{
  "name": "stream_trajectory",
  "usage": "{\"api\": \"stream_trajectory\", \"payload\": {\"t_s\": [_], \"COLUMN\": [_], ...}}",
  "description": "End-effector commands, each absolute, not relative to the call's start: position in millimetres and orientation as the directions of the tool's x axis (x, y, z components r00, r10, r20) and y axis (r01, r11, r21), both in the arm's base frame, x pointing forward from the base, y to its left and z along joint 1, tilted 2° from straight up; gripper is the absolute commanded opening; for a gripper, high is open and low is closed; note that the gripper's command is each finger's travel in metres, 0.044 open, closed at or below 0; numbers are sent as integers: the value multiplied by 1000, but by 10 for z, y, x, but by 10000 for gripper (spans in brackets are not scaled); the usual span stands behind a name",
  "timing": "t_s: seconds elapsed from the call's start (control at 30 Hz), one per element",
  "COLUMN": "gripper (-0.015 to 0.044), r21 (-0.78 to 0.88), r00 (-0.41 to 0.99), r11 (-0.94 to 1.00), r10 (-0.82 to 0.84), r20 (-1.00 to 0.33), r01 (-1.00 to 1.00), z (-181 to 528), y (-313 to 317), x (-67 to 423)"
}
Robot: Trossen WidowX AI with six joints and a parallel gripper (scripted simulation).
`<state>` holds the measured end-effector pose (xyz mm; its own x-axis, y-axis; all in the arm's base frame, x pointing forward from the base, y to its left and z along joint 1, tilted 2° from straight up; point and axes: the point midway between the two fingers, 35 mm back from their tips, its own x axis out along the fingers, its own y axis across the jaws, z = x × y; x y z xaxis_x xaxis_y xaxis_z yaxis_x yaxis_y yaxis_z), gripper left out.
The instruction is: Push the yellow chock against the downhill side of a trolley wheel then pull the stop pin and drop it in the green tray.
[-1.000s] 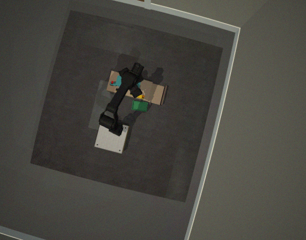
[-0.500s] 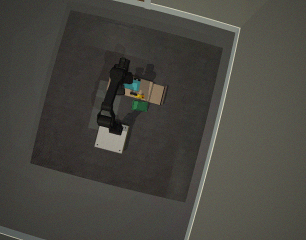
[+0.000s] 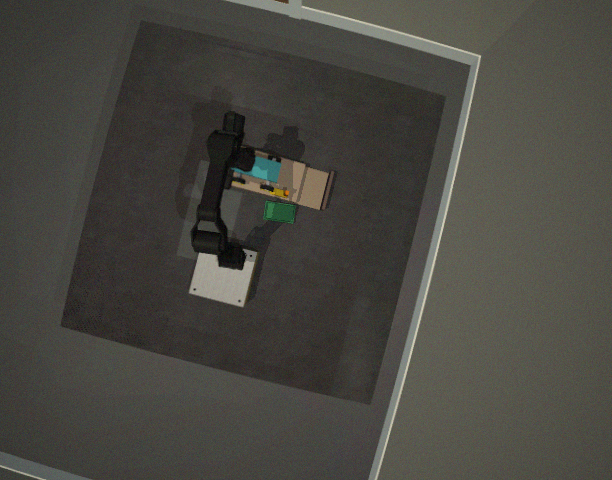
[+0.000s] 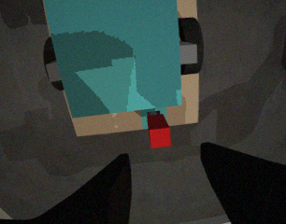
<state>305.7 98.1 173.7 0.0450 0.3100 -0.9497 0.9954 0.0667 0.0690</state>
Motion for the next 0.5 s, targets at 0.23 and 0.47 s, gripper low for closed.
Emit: {"api": "stream_trajectory", "payload": {"t_s": [0.23,0.47], "gripper": [190,190], "r21": [64,64], "r00": [42,42], "r11": [58,58], "r10": [316,316], "r20": [-948,-948], "r01": [996,996], "z": [1625,1520], "y": [1035,1072], "x": [3061,3065]}}
